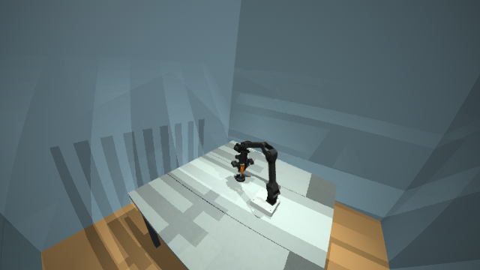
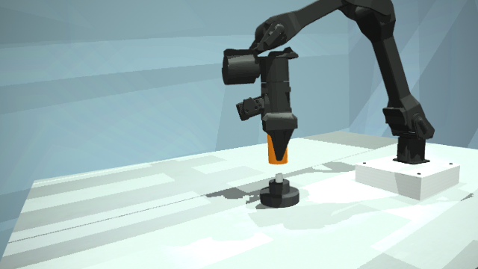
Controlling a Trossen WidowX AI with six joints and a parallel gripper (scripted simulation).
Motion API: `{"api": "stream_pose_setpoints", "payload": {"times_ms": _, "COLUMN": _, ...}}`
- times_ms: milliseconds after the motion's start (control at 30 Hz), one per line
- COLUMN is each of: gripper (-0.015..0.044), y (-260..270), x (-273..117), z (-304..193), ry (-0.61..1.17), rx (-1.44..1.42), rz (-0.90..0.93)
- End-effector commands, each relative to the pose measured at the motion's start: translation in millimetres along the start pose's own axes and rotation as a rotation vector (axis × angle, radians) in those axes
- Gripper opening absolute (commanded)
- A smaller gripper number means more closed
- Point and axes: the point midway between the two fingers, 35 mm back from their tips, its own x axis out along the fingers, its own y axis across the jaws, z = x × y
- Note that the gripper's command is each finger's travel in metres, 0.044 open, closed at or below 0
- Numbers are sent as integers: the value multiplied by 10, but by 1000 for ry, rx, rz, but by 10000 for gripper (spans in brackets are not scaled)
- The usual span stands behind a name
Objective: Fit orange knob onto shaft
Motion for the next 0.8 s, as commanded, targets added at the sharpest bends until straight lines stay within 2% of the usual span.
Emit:
{"api": "stream_pose_setpoints", "payload": {"times_ms": 0, "gripper": 0, "y": -1, "x": -13, "z": 15, "ry": -5, "rx": -104, "rz": -2}}
{"api": "stream_pose_setpoints", "payload": {"times_ms": 767, "gripper": 0, "y": -3, "x": -12, "z": 7, "ry": -5, "rx": -774, "rz": -4}}
